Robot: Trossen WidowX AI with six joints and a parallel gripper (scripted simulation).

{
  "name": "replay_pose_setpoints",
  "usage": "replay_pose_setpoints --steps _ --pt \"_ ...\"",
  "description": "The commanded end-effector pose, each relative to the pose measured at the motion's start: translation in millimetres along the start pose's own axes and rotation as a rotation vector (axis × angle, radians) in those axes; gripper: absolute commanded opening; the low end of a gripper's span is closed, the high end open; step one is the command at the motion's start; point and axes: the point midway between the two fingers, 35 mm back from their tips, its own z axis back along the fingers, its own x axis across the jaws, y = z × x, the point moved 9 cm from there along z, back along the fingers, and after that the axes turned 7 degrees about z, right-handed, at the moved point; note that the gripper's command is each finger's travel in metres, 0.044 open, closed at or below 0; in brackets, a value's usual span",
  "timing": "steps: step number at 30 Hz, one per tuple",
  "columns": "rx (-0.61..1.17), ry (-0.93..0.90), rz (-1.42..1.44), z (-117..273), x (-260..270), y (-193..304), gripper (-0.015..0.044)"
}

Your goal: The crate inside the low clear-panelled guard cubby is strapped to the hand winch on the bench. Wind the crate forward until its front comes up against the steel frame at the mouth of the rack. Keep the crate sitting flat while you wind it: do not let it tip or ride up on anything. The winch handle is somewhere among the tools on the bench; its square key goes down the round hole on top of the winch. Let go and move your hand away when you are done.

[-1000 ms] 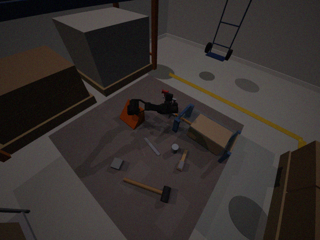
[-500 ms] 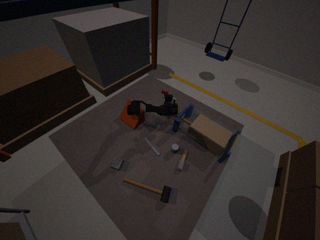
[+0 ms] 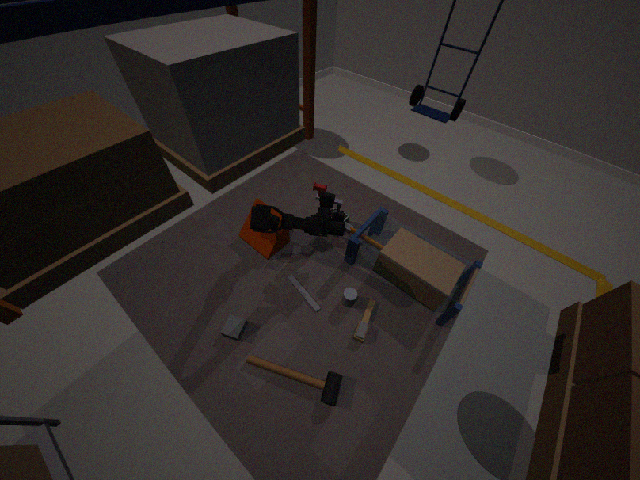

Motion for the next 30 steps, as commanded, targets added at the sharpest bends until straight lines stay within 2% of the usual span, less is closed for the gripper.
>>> replay_pose_setpoints --steps 1,8,30 --pt "-0.004 -0.004 0.012 3 1 5 0.0000" --pt "-0.006 -0.059 0.042 -3 -13 6 0.0000" --pt "-0.006 -0.061 0.042 -4 -33 8 0.0000"
